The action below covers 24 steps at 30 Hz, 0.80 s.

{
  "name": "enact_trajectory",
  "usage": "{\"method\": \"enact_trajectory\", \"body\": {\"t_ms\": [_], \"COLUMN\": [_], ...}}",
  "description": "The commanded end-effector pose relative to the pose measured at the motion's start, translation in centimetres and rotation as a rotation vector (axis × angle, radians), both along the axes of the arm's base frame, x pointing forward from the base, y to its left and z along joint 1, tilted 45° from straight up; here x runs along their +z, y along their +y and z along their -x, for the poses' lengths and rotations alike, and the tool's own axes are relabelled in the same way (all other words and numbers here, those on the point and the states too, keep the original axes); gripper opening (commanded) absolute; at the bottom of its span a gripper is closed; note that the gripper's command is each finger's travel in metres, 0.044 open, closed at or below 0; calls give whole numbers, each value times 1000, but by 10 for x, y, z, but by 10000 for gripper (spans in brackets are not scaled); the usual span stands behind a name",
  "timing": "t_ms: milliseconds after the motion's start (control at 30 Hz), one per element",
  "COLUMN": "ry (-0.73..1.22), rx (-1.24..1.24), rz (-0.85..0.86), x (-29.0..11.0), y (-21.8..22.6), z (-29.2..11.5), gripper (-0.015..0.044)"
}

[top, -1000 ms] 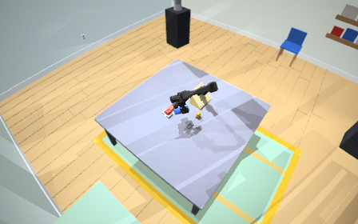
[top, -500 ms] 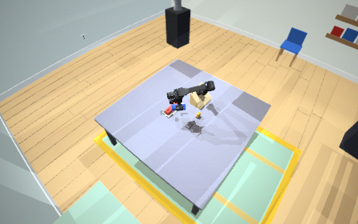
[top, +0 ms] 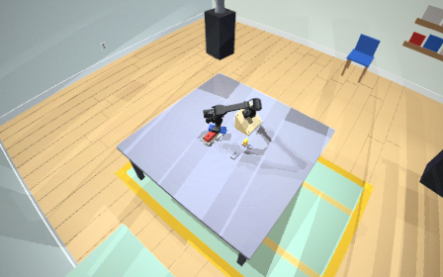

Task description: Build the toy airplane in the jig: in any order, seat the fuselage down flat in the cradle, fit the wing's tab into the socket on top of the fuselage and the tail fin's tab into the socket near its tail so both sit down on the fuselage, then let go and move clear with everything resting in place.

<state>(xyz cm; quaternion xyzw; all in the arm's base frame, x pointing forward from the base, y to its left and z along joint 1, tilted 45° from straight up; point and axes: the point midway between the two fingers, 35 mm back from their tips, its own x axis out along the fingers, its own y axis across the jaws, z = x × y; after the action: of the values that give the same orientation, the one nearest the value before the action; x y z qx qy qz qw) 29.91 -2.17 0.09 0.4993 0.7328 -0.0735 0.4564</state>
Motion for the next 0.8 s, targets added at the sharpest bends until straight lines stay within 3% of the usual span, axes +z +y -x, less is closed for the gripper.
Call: {"method": "enact_trajectory", "body": {"t_ms": [0,767], "ry": [55,324], "rx": [-52,-342], "rz": [4,14], "x": [-12,-64], "y": [-8,-40], "z": [6,39], "gripper": [0,0]}}
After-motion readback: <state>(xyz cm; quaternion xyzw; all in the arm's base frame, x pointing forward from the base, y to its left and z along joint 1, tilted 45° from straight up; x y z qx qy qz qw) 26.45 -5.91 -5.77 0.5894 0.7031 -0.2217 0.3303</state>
